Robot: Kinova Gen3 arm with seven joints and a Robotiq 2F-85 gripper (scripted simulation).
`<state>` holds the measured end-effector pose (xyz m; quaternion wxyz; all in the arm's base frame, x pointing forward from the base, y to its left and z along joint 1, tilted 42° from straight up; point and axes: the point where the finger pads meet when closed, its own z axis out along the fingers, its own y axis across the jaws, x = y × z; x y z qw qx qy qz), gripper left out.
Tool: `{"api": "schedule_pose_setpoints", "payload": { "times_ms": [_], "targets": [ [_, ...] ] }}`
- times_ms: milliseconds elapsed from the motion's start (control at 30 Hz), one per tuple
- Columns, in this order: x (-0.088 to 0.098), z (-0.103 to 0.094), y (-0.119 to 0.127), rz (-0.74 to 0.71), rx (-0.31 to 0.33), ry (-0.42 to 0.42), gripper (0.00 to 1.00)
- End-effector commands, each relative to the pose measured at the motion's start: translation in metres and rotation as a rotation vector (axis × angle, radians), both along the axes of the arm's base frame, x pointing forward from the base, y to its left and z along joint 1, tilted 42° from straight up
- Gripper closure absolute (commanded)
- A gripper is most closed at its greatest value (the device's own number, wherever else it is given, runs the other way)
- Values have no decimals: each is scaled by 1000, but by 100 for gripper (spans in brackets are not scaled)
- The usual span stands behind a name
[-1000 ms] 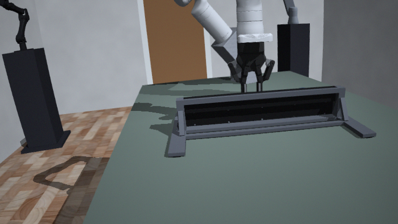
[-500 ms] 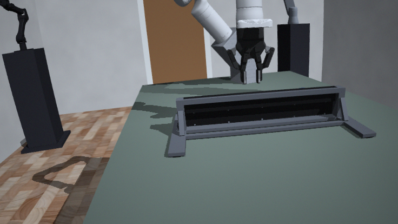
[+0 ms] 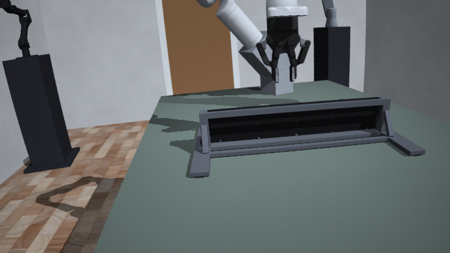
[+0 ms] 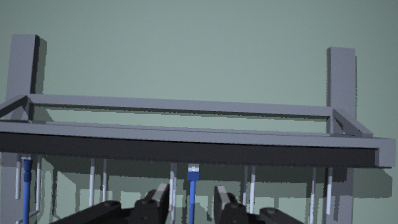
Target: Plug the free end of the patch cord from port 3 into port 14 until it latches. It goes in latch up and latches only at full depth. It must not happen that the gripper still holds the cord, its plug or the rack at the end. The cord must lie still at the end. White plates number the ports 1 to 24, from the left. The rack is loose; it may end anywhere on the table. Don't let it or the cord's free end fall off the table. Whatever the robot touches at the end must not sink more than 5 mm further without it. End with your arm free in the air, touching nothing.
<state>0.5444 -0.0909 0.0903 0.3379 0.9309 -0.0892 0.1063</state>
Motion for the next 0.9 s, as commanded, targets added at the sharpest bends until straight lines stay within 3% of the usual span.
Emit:
{"api": "schedule_pose_setpoints", "payload": {
  "times_ms": [0,200,233,867],
  "targets": [
    [1,4,3,3,1,-5,63],
    [1,4,4,3,1,-5,63],
    [1,4,4,3,1,-5,100],
    [1,4,4,3,1,-5,100]
  ]
}}
